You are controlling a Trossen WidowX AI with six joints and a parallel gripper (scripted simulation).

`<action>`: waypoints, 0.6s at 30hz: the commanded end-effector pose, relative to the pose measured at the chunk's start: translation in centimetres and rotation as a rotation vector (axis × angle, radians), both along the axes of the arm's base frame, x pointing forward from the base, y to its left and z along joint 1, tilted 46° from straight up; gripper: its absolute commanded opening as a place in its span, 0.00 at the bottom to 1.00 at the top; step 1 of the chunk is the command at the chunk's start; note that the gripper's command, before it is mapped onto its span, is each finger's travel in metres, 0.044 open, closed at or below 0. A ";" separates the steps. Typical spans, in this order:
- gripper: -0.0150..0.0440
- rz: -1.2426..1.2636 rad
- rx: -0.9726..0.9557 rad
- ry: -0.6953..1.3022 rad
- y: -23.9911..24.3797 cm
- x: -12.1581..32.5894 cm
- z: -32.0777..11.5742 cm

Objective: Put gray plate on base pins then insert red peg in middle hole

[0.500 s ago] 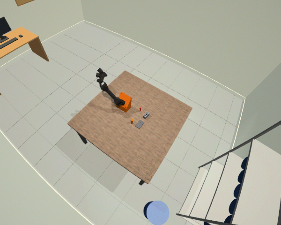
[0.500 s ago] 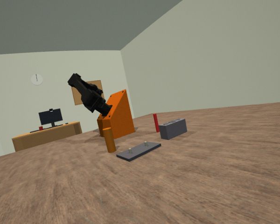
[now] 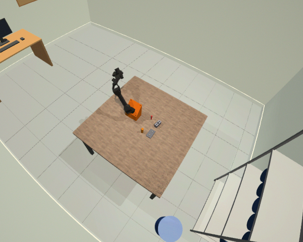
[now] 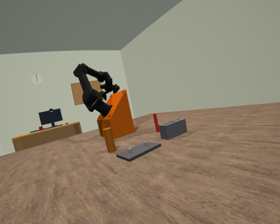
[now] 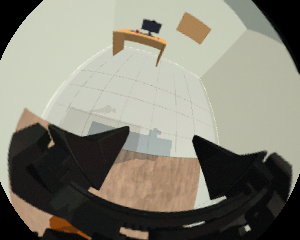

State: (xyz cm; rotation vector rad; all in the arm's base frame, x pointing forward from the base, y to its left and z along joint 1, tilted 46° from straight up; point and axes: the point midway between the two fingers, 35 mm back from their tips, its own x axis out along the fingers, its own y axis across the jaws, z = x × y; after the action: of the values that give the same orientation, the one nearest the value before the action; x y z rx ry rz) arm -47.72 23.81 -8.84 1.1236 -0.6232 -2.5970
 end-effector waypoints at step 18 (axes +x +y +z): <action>1.00 -0.614 0.020 -0.477 18.4 28.5 -3.1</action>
State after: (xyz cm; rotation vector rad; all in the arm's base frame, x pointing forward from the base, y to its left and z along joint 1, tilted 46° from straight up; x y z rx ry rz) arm -22.40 42.18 -11.95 1.7720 -1.0936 -2.8334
